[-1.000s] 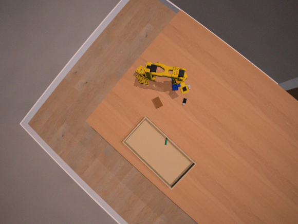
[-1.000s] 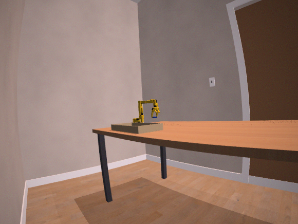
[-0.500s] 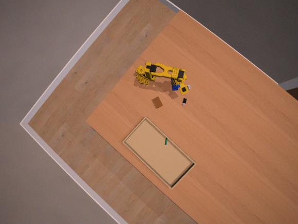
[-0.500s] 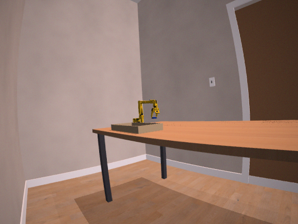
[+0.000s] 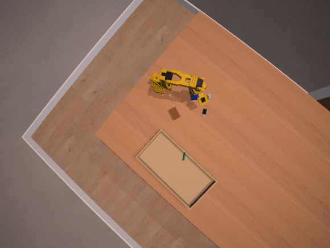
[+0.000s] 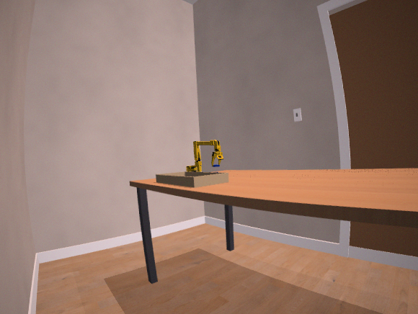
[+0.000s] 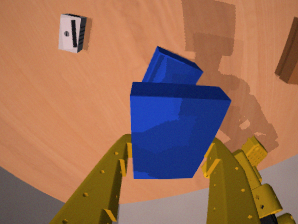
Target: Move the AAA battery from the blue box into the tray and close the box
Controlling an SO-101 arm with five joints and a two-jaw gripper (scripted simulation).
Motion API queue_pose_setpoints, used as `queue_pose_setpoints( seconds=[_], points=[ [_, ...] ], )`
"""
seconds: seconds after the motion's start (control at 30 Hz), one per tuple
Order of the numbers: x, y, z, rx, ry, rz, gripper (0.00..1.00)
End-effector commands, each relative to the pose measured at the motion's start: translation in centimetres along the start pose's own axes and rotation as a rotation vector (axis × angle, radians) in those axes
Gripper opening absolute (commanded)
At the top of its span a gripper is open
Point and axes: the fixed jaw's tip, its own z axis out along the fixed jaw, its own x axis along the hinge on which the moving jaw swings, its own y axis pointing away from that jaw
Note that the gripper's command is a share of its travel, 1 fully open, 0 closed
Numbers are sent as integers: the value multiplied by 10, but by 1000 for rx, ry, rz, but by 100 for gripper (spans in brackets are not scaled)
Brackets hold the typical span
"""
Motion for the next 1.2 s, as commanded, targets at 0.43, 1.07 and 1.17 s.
queue_pose_setpoints(
  seconds=[0.43, 1.07, 1.17],
  points=[
    [-4, 1, -8, -45, -33, 7, 22],
    [-7, -2, -8, -47, -30, 176, 22],
    [-8, -2, -8, -48, -29, 193, 22]
  ],
)
